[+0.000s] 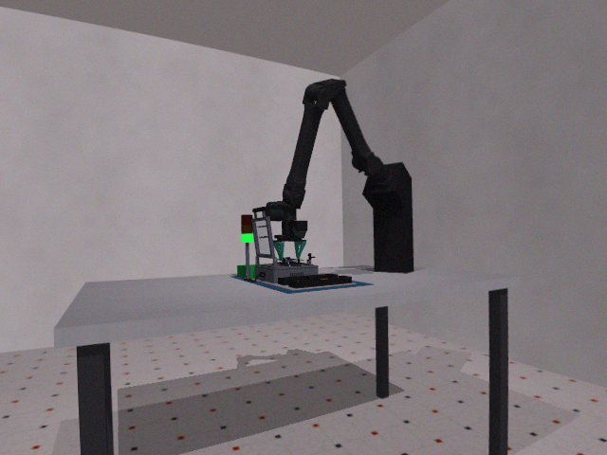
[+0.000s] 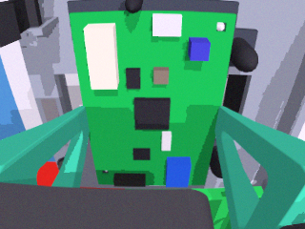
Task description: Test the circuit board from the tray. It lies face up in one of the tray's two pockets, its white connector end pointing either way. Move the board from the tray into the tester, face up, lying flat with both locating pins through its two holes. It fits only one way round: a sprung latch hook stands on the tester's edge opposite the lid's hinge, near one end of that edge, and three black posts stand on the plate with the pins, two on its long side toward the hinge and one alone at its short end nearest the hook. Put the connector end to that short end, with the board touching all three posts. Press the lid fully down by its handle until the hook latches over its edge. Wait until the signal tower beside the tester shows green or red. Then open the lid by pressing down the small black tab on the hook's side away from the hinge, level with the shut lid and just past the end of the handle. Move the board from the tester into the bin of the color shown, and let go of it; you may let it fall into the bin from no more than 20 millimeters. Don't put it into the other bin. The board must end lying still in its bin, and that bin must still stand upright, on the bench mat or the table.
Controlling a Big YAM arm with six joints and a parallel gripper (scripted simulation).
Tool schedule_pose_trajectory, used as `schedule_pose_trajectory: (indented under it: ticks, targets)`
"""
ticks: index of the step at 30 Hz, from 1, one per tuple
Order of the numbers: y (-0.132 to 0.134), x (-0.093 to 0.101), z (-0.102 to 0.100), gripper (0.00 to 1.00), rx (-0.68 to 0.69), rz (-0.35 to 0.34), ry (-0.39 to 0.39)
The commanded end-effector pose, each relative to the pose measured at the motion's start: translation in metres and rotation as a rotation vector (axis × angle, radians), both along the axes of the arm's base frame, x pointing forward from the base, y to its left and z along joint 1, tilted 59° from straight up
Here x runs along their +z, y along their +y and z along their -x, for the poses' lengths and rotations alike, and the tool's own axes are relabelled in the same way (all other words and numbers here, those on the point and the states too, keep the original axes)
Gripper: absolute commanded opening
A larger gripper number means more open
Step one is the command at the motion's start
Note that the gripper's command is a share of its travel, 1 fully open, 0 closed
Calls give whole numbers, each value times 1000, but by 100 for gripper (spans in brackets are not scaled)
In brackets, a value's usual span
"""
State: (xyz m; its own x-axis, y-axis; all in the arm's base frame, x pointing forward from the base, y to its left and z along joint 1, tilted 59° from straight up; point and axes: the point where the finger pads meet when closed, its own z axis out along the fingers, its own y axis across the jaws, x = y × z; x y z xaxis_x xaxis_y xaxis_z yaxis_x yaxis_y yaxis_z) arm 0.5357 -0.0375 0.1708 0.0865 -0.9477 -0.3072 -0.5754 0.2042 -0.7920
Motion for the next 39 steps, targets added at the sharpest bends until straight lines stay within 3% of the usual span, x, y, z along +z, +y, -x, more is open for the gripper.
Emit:
schedule_pose_trajectory:
  ticks: [1, 39]
  targets:
    - [-1, 14, 6, 72, 8, 2, -22]
    - [-7, 18, 14, 72, 0, 2, -21]
